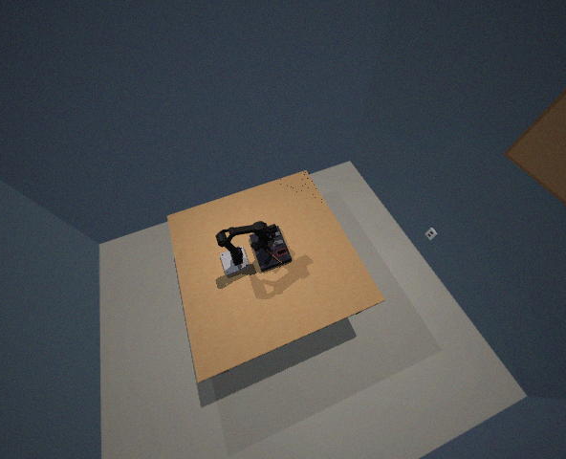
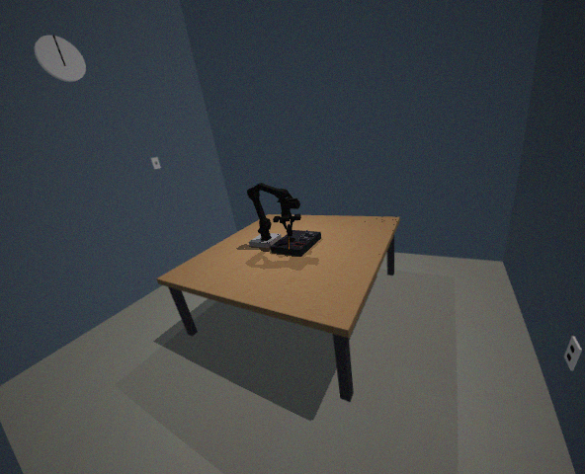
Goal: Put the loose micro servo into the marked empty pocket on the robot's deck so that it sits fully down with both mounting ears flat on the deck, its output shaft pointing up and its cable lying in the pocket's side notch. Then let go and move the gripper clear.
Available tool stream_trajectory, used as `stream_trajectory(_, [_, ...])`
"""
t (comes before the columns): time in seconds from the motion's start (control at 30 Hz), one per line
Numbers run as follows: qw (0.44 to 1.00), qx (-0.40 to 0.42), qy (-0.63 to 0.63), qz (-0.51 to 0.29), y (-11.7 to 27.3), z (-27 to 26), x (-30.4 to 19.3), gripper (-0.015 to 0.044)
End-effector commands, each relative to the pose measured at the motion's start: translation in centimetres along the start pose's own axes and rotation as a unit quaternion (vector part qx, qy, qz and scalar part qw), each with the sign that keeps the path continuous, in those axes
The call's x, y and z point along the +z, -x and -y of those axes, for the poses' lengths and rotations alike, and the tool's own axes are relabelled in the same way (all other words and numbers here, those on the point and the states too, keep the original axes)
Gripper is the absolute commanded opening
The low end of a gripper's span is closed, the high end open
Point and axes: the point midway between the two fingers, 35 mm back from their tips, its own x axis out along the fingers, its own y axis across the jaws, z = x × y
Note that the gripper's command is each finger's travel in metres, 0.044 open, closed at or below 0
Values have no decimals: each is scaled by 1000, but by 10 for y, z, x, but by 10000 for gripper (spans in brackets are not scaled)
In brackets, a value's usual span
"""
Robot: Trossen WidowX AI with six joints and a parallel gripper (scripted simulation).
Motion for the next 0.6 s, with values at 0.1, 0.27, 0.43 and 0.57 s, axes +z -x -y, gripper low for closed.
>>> stream_trajectory(0.1, [1000, 6, 2, 4, 4, -8, 7, 0])
stream_trajectory(0.27, [1000, 6, 2, 5, 4, -2, 21, 0])
stream_trajectory(0.43, [1000, 6, 2, 6, 4, 6, 38, 0])
stream_trajectory(0.57, [1000, 6, 2, 6, 4, 12, 52, 0])
